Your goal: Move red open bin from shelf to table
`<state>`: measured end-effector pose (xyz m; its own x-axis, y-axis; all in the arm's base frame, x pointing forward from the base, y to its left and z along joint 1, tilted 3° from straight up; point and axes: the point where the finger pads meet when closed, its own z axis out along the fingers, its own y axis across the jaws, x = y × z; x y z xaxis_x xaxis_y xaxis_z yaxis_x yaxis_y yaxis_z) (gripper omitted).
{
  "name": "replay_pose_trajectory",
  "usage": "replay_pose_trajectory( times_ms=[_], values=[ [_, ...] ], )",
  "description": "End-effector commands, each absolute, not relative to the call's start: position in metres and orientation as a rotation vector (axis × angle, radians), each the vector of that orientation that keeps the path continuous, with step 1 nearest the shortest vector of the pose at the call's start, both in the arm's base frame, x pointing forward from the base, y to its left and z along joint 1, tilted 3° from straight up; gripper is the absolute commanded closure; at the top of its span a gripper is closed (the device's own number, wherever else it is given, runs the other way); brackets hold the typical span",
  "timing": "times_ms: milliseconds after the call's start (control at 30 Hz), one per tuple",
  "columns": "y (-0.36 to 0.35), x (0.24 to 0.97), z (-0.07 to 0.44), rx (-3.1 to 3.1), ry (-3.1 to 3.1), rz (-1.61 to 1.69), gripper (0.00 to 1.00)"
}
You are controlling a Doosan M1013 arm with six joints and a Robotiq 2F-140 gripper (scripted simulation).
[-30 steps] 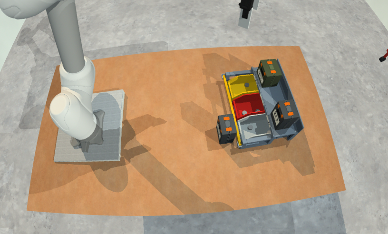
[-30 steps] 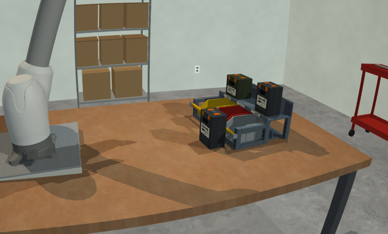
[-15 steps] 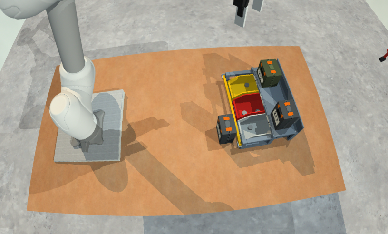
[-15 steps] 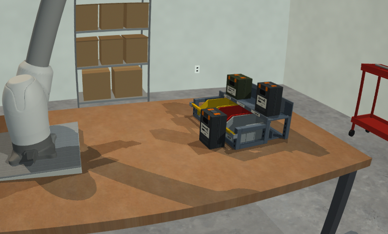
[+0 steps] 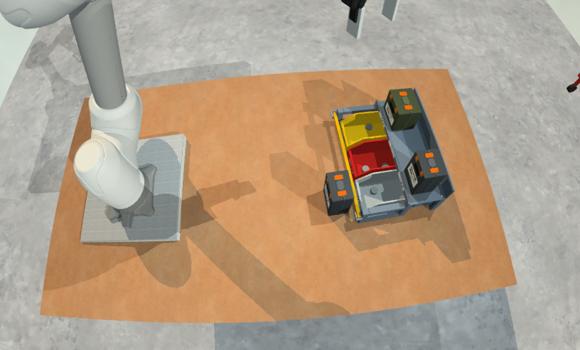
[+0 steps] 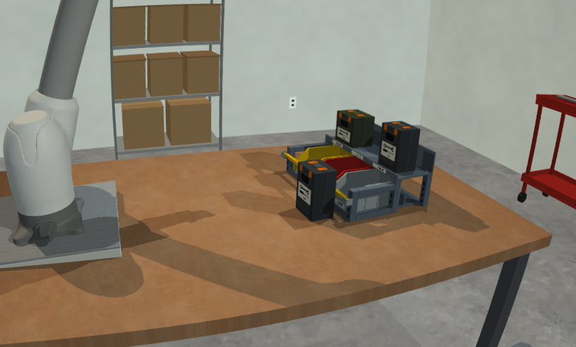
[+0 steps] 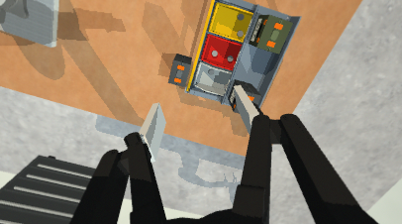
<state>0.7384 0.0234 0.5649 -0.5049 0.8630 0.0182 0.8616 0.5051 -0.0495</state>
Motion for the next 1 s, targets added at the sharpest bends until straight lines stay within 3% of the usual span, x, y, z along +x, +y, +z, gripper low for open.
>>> replay_pose_trajectory(
  times_ms=[0, 967],
  values=[
    [0.0234, 0.7383, 0.5651, -1.592, -2.662, 0.053, 0.43],
    [0.0234, 0.7383, 0.5651, -2.167, -2.231, 0.066, 0.43]
  ],
)
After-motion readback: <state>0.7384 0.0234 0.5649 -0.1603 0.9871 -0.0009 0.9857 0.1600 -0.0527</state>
